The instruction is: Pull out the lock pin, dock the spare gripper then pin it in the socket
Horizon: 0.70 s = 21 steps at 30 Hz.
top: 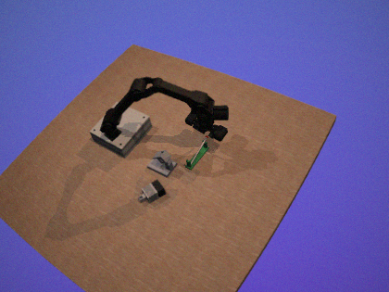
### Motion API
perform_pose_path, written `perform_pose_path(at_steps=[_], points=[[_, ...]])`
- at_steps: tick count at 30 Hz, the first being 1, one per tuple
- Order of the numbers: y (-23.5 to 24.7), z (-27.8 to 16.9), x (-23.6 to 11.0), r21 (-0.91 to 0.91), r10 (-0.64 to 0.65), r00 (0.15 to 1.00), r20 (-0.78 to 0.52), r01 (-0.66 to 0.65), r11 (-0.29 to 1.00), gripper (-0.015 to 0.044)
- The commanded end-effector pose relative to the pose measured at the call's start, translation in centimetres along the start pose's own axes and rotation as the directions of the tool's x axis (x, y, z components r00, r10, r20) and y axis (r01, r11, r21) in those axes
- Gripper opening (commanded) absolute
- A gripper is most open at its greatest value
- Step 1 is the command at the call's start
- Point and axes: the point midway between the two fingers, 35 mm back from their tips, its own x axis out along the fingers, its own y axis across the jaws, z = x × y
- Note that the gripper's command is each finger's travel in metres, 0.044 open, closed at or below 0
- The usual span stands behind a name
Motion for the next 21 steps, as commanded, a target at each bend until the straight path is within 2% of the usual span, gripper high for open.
perform_pose_path(at_steps=[1, 21], points=[[0.1, 0.2, -1.0, 0.0, -0.001, 1.0, 0.001, 0.001, 1.0, 0.02], [1.1, 0.4, -4.5, 0.0, 0.03, 0.999, -0.017, -0.03, 1.0, 0.02]])
